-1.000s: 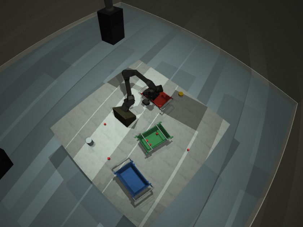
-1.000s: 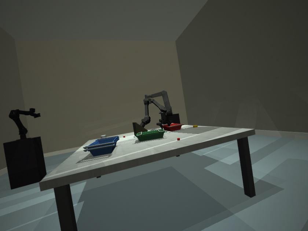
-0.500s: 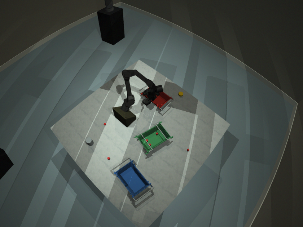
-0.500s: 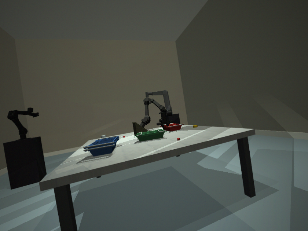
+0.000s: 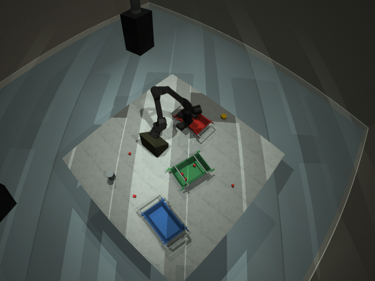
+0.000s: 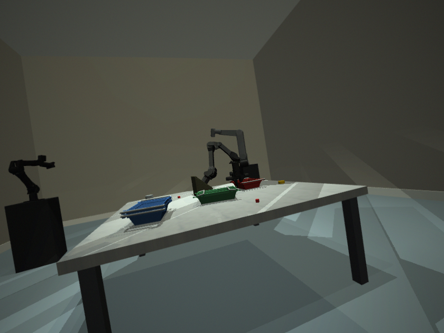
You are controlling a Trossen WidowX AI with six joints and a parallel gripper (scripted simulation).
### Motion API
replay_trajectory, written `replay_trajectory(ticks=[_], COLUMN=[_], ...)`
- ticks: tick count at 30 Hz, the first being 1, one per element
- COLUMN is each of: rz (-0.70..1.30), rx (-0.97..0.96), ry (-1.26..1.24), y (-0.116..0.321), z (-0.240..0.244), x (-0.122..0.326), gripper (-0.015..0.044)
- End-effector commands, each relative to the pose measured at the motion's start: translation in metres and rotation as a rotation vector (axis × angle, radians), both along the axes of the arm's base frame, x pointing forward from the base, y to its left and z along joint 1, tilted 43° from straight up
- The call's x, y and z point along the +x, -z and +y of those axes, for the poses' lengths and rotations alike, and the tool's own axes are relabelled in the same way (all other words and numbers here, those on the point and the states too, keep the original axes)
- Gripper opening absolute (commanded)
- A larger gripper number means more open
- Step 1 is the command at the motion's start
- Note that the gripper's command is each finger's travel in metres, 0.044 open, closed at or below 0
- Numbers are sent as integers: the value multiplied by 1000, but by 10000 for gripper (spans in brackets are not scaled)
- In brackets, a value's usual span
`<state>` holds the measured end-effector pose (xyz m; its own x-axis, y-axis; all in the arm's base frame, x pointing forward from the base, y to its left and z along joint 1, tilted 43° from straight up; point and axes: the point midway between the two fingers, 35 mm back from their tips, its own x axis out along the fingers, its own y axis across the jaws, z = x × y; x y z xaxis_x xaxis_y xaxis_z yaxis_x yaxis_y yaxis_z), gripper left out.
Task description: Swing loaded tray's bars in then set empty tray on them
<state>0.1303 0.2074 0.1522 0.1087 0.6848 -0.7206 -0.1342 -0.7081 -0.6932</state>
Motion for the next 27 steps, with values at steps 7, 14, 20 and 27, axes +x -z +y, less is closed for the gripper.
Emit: replay_trajectory(ticks=[7,14,20,27], rz=[2,1,1,1], rx=[-8,-16,-18,-13], ry=[3,1,1,3], y=[0,-18,-36,-56], z=[-2,-19,-37,-54], x=[0,1,-1,-8], gripper=[7,0,0,0])
